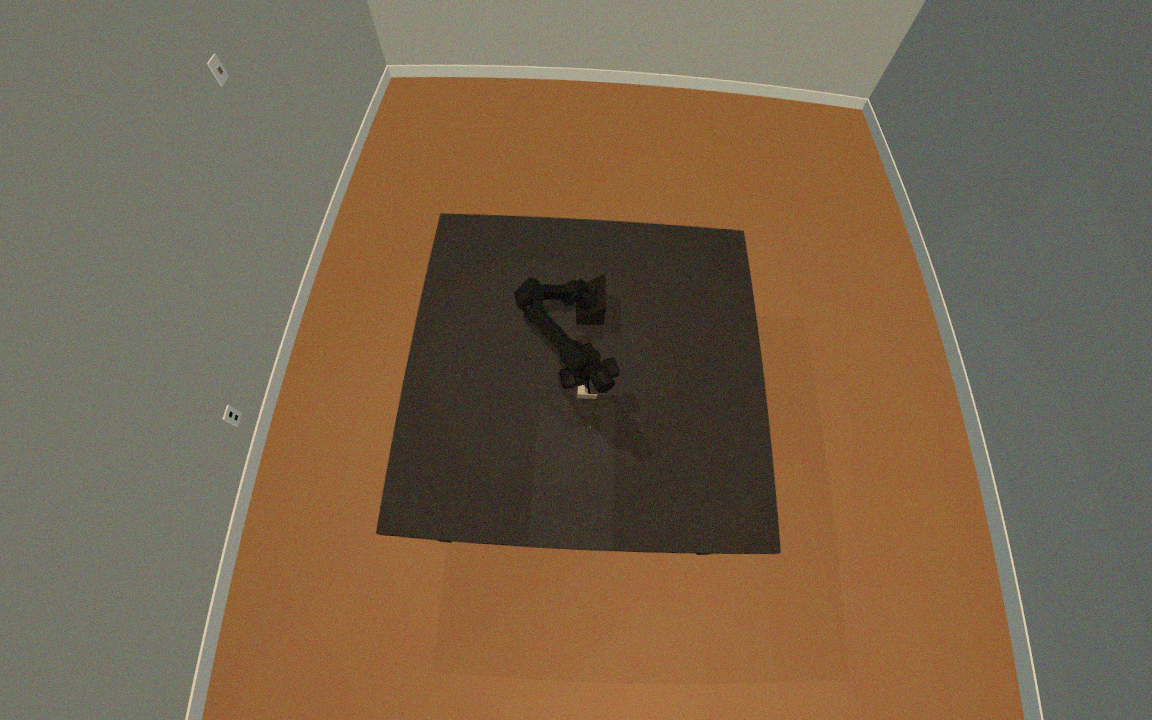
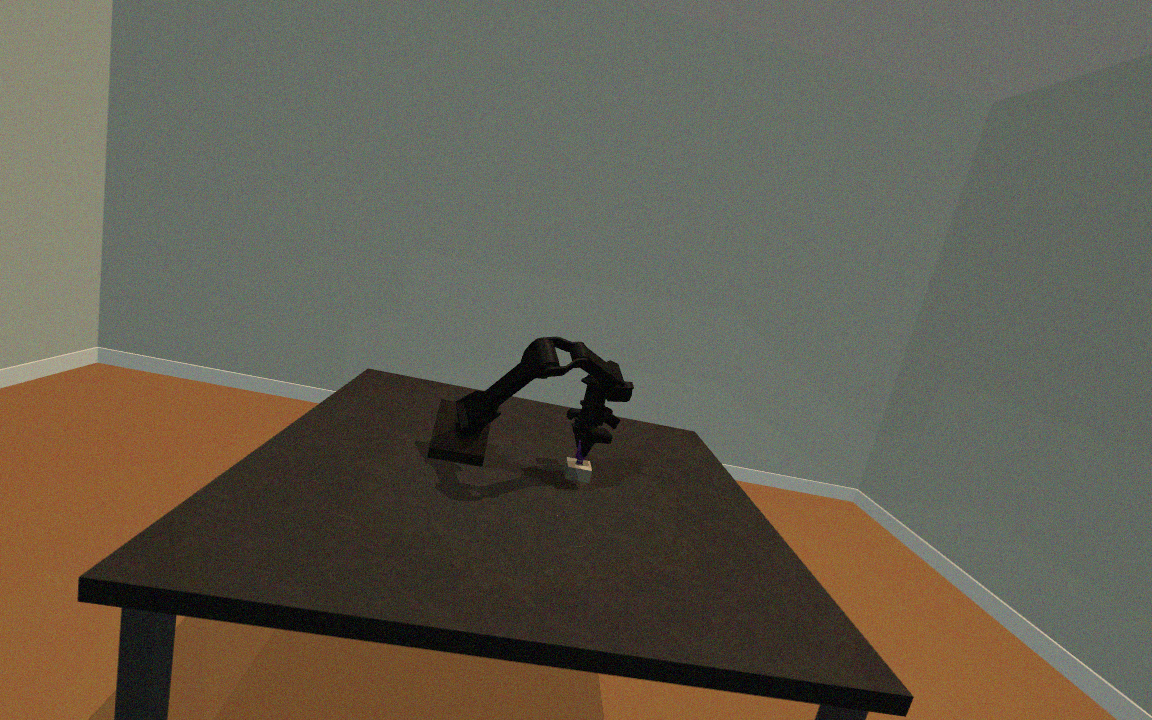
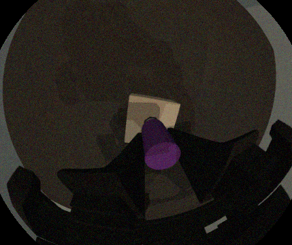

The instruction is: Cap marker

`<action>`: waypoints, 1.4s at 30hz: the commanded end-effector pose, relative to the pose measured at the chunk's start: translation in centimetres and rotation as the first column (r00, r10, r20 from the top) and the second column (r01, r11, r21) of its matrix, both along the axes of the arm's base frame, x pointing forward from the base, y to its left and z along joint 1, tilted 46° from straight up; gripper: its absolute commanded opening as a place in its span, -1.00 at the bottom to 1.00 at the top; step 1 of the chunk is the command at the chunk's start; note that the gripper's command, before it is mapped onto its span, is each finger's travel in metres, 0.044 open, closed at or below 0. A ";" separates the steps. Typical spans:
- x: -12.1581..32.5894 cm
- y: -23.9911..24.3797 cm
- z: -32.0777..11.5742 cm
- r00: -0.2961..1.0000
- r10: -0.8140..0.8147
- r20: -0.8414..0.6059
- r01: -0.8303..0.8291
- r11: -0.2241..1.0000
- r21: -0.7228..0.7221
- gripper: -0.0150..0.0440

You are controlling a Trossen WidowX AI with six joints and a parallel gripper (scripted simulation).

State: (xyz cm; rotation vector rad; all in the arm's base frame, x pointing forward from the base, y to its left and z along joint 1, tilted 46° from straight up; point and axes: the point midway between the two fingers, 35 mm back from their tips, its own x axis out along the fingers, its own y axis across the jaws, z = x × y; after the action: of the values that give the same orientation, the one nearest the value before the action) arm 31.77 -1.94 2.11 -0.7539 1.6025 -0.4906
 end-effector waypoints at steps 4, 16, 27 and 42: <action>0.0 0.0 0.0 1.000 0.000 0.000 0.000 1.000 0.000 0.31; 0.3 1.6 1.5 1.000 0.001 0.000 -0.001 1.000 0.003 1.00; 0.2 5.0 4.9 0.989 -0.105 0.107 0.106 0.994 -0.001 0.73; 0.0 4.7 4.5 0.955 -0.207 0.214 0.210 0.978 0.007 -0.49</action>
State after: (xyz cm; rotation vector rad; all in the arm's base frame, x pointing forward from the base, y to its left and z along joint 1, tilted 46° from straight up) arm 31.72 2.80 6.65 -0.5305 1.4889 -0.7088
